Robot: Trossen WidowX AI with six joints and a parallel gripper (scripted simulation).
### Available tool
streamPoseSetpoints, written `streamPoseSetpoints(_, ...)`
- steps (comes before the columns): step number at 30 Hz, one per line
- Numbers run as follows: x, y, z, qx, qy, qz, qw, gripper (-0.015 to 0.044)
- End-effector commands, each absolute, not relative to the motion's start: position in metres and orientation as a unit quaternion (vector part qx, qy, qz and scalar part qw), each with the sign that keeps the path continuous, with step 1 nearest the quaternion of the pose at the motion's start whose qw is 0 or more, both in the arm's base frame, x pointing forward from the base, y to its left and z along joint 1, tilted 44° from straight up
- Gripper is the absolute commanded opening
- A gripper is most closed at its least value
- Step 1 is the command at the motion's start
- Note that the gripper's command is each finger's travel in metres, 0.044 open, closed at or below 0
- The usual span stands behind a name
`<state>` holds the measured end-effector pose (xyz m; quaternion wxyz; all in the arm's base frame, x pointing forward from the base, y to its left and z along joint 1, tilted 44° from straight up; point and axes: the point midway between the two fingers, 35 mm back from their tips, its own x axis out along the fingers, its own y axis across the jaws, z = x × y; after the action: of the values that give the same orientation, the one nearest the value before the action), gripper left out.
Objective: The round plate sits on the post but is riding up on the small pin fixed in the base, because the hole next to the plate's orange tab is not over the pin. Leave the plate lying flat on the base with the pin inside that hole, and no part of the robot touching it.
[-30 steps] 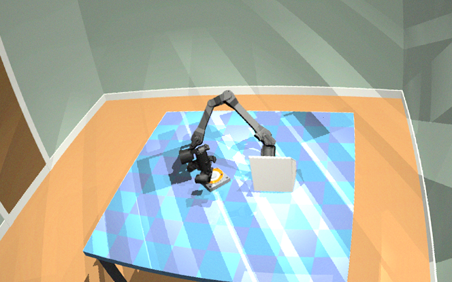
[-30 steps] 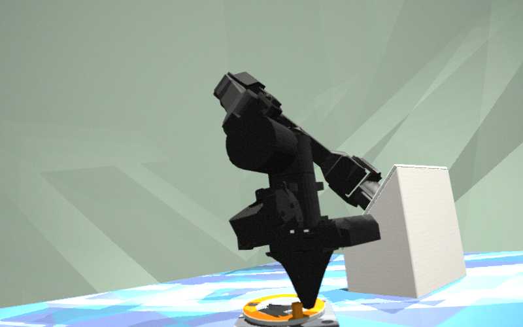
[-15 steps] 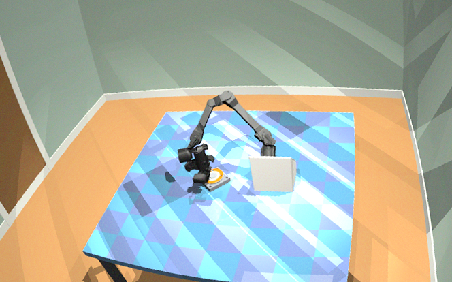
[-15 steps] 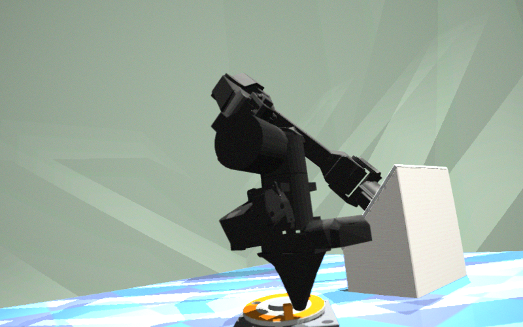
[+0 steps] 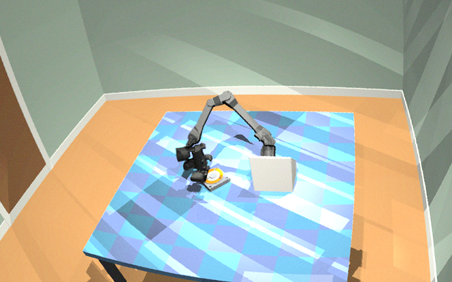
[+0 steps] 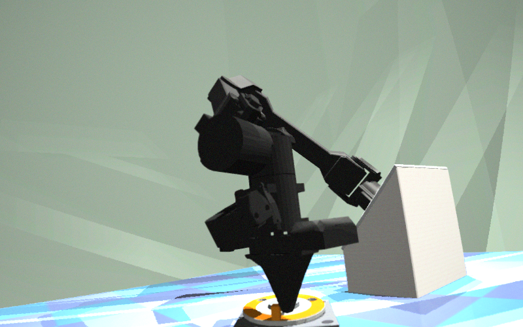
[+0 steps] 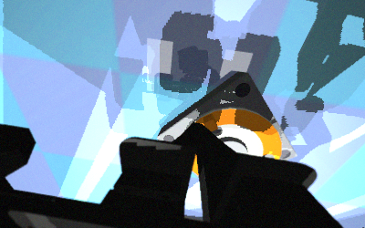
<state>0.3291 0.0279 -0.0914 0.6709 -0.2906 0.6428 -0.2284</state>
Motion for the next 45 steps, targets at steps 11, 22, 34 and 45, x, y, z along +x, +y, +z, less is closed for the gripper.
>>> streamPoseSetpoints(11, 0.344, 0.02, -0.082, -0.291, 0.638, -0.23, 0.674, 0.0)
streamPoseSetpoints(22, 0.349, 0.015, -0.077, -0.291, 0.638, -0.231, 0.674, 0.0)
streamPoseSetpoints(34, 0.351, 0.01, -0.07, -0.291, 0.638, -0.231, 0.674, 0.0)
streamPoseSetpoints(45, 0.353, 0.006, -0.06, -0.291, 0.638, -0.231, 0.674, 0.0)
